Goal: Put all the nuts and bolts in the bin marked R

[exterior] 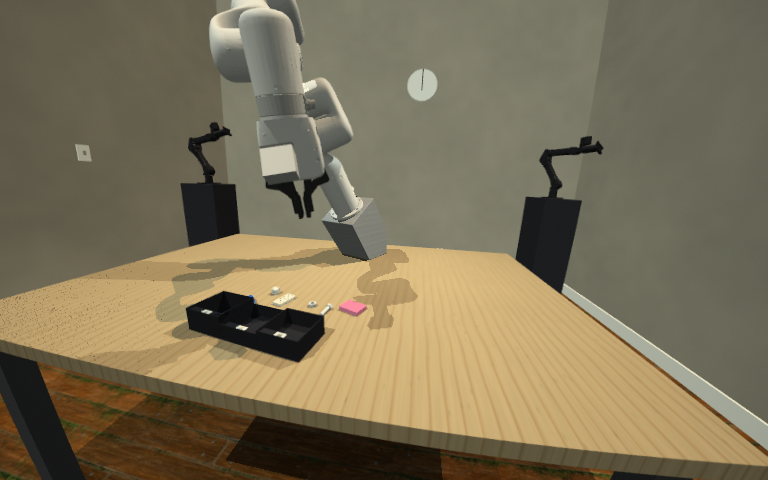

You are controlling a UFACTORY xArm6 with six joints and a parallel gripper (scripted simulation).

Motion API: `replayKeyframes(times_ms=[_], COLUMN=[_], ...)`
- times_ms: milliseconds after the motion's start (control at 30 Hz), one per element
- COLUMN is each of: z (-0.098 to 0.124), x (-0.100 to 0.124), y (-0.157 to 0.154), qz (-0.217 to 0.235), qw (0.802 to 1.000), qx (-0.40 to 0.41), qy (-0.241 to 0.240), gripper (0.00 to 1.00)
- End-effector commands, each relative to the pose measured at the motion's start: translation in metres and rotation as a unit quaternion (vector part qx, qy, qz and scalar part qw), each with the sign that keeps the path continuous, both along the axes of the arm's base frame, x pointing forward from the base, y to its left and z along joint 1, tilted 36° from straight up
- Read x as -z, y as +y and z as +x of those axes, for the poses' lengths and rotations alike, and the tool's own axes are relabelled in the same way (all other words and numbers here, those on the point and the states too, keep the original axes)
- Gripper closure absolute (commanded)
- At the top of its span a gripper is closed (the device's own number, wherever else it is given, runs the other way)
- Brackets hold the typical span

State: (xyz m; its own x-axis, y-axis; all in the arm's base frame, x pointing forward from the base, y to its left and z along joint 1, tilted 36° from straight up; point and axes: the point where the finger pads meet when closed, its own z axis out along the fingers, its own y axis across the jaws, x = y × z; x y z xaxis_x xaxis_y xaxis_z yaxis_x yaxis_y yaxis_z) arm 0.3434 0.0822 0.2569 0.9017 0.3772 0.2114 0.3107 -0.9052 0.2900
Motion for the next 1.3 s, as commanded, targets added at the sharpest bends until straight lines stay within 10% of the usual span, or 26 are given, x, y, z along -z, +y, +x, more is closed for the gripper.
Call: replayKeyframes(times_ms=[0,500,967,1267], z=[-0.007,-0.035,-0.035,0.005], x=[0.002,0.034,0.034,0.04], y=[-0.012,-0.049,-0.049,-0.091], qz=[0.003,0.044,0.044,0.087], qw=[0.999,0.973,0.973,0.949], qx=[0.033,0.152,0.152,0.24], qy=[-0.04,-0.167,-0.167,-0.186], gripper=[0.93,0.93,0.93,0.93])
